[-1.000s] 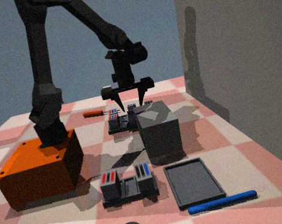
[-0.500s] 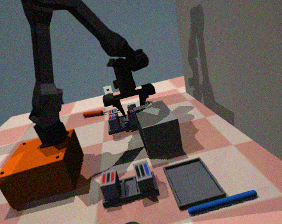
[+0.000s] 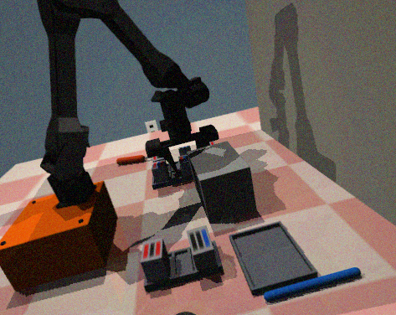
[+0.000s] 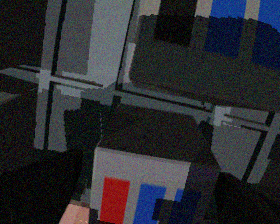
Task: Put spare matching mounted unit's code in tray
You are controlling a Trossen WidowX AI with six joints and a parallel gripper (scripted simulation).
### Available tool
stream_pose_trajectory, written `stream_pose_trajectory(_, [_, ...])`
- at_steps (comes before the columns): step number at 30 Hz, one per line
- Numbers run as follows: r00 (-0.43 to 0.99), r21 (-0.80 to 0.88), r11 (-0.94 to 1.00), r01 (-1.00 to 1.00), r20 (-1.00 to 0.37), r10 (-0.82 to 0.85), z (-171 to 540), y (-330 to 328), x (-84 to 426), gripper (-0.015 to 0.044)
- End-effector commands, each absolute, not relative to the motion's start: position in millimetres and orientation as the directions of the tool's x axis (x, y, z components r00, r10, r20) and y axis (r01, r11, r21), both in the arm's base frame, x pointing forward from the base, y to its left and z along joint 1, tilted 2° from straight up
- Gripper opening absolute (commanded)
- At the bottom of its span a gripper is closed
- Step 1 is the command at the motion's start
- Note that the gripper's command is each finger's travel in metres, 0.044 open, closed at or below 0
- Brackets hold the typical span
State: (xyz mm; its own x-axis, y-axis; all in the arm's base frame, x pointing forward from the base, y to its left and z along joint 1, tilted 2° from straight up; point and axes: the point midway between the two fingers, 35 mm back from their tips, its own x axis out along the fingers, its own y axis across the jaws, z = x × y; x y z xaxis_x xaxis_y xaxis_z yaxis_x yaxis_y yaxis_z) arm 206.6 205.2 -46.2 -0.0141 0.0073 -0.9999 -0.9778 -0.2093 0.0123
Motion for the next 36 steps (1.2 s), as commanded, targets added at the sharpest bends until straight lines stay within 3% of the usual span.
stream_pose_trajectory(1, [-0.016,0.014,-0.206,-0.978,-1.000,0.007,-47.4,204.7,205.7,0.0300])
stream_pose_trajectory(5, [-0.014,0.013,-0.209,-0.978,-1.000,0.007,-46.4,205.0,206.5,0.0195])
stream_pose_trajectory(15, [-0.014,0.013,-0.209,-0.978,-1.000,0.007,-46.4,205.0,206.5,0.0128])
stream_pose_trajectory(20, [-0.014,0.013,-0.209,-0.978,-1.000,0.007,-46.4,205.0,206.5,0.0000])
stream_pose_trajectory(28, [-0.014,0.013,-0.209,-0.978,-1.000,0.007,-45.3,205.2,206.7,0.0000])
stream_pose_trajectory(36, [-0.015,0.013,-0.207,-0.978,-1.000,0.008,7.2,206.6,209.1,0.0000])
